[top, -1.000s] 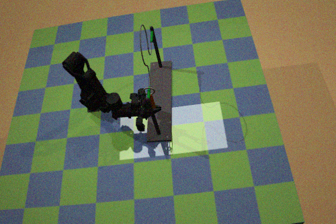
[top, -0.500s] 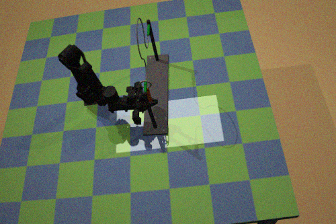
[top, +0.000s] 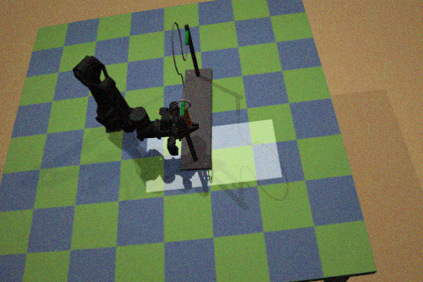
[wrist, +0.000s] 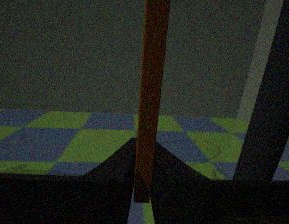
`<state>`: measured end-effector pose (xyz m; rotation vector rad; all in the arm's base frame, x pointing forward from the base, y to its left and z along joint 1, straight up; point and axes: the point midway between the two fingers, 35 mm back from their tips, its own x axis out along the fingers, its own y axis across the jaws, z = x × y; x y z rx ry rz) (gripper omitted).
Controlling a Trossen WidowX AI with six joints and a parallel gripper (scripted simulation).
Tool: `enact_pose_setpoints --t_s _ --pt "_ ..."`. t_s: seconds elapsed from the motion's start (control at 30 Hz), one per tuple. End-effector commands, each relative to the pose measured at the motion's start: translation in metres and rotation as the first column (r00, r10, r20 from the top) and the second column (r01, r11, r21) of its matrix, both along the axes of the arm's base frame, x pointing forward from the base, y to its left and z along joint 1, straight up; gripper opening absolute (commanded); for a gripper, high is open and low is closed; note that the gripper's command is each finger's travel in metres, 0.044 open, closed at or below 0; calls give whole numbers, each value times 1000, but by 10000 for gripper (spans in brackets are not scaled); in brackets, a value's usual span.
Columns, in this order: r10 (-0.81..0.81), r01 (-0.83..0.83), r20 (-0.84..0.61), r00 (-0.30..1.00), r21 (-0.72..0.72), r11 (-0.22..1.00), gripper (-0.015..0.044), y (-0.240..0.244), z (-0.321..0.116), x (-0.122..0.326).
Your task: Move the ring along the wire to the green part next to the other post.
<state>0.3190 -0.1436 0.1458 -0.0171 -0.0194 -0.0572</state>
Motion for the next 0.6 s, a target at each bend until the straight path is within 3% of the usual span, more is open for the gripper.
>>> enact_pose_setpoints --t_s 0.0,0.57 --pt "-3 3 -3 1000 4 1000 -150 4 -1 0" --pt "0 0 -2 1000 16 1000 -150 23 -1 1"
